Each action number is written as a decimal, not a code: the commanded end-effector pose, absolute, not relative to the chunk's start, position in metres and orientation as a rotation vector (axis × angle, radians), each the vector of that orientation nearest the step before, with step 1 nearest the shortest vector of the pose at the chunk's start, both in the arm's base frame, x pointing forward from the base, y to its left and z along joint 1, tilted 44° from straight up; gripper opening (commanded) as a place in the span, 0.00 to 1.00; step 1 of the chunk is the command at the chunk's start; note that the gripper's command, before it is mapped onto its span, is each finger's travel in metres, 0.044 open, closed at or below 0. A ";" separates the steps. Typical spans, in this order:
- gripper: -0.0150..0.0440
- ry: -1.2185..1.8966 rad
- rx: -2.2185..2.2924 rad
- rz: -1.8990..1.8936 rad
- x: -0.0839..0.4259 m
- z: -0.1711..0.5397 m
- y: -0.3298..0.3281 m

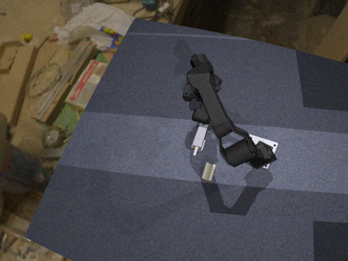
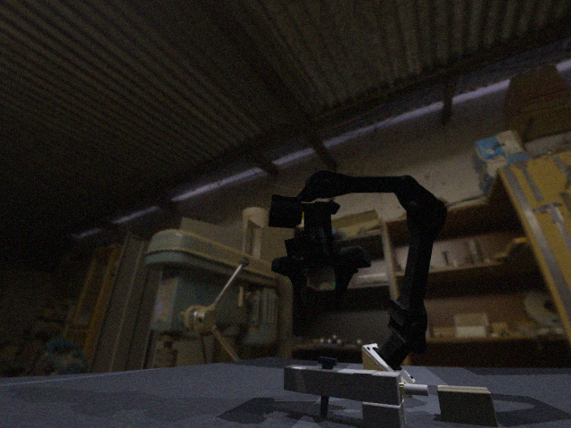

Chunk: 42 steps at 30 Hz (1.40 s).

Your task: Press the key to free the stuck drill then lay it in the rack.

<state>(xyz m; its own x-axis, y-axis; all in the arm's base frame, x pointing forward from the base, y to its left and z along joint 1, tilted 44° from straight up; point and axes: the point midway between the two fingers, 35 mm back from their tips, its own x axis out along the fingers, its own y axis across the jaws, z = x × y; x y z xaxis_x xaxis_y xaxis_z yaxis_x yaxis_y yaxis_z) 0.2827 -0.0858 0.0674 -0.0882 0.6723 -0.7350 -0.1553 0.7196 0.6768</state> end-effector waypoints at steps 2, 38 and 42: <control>1.00 1.473 0.367 0.790 0.285 0.070 -0.075; 1.00 0.558 -0.731 1.632 0.247 0.106 0.096; 1.00 0.558 -0.731 1.632 0.247 0.102 0.098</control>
<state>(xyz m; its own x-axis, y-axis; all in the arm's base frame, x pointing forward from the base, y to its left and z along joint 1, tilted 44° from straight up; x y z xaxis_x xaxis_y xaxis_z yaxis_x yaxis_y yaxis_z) 0.2482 0.0957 0.1057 -0.0979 0.6772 -0.7293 -0.9824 -0.1828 -0.0379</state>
